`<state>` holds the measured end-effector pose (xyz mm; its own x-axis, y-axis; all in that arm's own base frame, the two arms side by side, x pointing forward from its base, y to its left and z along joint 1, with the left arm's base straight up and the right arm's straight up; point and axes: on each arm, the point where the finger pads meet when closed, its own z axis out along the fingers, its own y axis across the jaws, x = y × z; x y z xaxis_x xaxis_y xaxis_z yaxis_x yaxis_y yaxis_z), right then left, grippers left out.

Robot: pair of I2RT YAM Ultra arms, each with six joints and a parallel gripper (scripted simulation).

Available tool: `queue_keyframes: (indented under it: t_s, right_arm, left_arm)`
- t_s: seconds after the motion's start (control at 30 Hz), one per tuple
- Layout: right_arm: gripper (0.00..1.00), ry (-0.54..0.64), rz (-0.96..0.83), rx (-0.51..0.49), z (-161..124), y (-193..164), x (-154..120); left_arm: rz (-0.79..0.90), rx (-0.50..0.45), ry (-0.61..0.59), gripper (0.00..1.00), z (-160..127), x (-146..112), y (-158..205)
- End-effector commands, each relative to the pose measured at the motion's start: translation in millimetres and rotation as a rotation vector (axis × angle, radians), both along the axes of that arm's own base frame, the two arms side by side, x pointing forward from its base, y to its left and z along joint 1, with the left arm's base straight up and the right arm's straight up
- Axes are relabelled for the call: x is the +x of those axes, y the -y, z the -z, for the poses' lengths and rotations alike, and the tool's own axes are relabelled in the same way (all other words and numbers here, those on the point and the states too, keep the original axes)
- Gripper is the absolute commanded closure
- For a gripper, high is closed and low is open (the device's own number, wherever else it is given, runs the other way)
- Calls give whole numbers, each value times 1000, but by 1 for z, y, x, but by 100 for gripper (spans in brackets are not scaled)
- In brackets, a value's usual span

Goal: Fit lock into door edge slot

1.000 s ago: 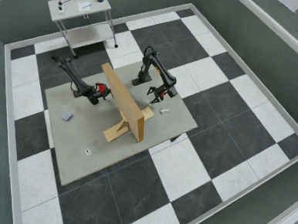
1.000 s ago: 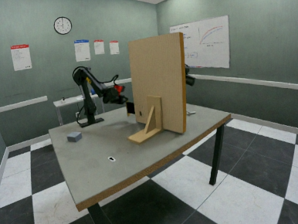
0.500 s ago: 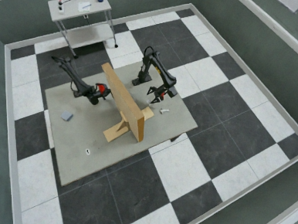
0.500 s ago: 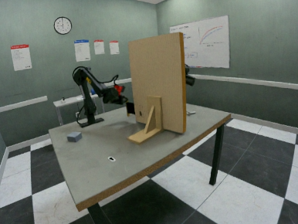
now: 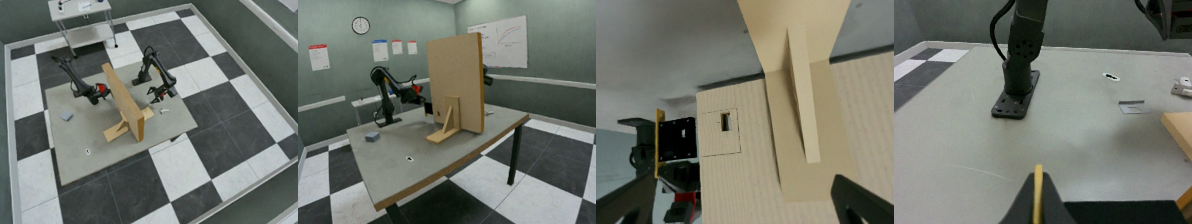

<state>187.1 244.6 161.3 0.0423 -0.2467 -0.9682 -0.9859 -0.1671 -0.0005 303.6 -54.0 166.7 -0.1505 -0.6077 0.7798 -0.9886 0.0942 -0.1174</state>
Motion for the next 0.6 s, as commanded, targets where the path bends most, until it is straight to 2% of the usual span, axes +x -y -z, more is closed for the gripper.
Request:
queue_keyframes:
  t_s: [0.0,0.57]
  right_arm:
    - [100,92,-38,105,-39,-3,4]
    - [100,106,-41,115,-41,-2,4]
  left_arm:
    - [14,-6,1,0,-5,-3,4]
    - [14,-6,1,0,-5,-3,4]
